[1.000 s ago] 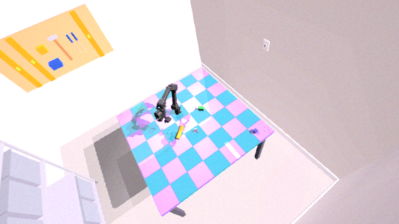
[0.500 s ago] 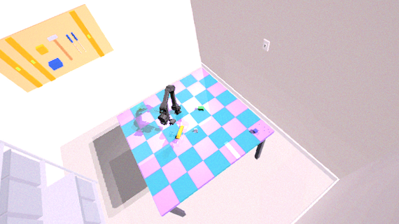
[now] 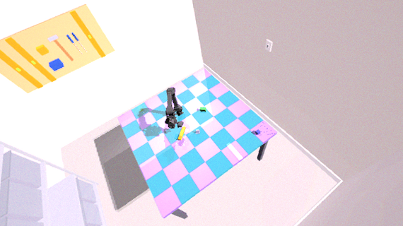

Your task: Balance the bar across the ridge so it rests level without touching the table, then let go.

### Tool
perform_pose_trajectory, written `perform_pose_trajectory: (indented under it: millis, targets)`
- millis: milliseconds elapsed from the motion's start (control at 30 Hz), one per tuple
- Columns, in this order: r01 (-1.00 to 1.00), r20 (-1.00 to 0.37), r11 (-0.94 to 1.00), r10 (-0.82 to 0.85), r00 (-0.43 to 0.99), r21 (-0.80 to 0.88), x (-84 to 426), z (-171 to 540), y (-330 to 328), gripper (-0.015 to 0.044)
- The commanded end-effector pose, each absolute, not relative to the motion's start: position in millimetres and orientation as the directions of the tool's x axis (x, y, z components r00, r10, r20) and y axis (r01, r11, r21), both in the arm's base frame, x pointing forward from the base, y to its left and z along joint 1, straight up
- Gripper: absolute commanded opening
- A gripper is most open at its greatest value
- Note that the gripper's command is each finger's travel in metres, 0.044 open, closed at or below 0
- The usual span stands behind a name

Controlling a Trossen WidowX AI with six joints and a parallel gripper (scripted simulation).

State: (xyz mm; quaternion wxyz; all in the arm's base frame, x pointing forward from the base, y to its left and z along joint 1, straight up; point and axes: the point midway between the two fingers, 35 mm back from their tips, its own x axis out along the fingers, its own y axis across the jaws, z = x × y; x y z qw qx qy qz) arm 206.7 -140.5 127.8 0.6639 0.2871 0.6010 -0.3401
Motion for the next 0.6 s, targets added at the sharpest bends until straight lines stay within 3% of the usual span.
perform_pose_trajectory:
  millis: [0,567]
  targets:
    - [0.784,-0.997,0.62,-0.065,0.038,-0.01,221,123,-126,0.0315]
    - [0.76,-1.0,0.65,-0.009,0.022,0.011,243,95,-98,0.0315]
